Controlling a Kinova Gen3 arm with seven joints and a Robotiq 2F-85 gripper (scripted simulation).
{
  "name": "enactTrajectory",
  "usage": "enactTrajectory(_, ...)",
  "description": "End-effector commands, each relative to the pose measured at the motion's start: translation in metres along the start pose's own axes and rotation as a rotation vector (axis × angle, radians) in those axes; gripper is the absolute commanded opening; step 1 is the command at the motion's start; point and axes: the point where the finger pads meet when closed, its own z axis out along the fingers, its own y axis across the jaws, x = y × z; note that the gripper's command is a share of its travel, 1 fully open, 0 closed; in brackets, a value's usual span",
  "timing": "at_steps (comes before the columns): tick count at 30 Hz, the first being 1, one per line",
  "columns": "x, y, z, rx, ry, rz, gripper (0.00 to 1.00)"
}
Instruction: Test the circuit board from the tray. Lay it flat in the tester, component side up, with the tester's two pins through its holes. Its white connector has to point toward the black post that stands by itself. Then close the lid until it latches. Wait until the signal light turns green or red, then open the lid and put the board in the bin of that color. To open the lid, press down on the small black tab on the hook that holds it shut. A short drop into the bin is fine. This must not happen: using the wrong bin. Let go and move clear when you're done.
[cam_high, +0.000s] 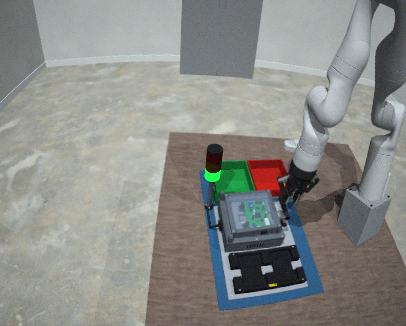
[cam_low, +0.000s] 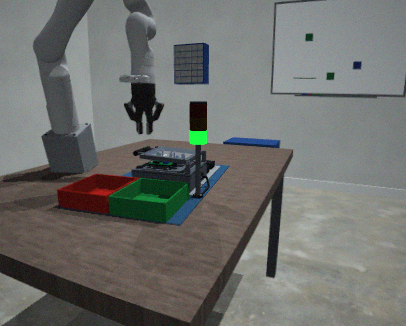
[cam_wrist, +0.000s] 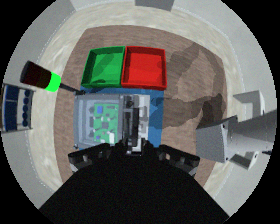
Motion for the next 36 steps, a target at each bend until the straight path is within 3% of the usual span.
enactTrajectory(1,0.013,0.000,-0.001,-0.001,-0.005,0.025,0.26)
enactTrajectory(15,0.020,0.001,0.000,-0.001,-0.005,0.025,0.26)
enactTrajectory(36,0.020,0.001,0.021,-0.001,-0.005,0.025,0.26)
